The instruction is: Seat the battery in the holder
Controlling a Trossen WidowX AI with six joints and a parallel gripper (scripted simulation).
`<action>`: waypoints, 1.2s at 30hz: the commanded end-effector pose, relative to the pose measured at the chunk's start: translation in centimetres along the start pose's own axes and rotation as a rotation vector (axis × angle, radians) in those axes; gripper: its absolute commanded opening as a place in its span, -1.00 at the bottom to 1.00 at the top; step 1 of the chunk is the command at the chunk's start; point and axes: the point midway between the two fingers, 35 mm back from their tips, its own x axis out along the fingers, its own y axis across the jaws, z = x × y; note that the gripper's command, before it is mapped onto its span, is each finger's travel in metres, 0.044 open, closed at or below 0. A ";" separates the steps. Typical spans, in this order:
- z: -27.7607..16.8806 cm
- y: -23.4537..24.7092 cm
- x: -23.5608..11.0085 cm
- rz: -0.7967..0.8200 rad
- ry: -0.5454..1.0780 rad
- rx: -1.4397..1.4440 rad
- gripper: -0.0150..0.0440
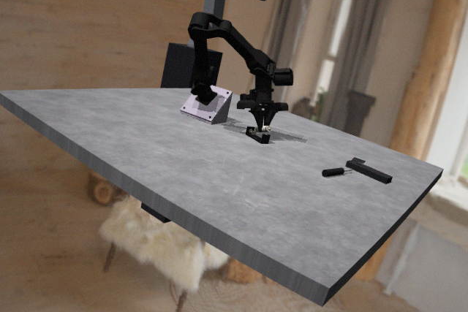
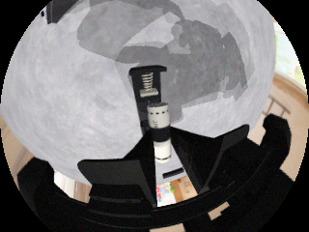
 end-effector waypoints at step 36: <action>1.5 0.6 0.8 -0.011 0.195 -0.012 -0.26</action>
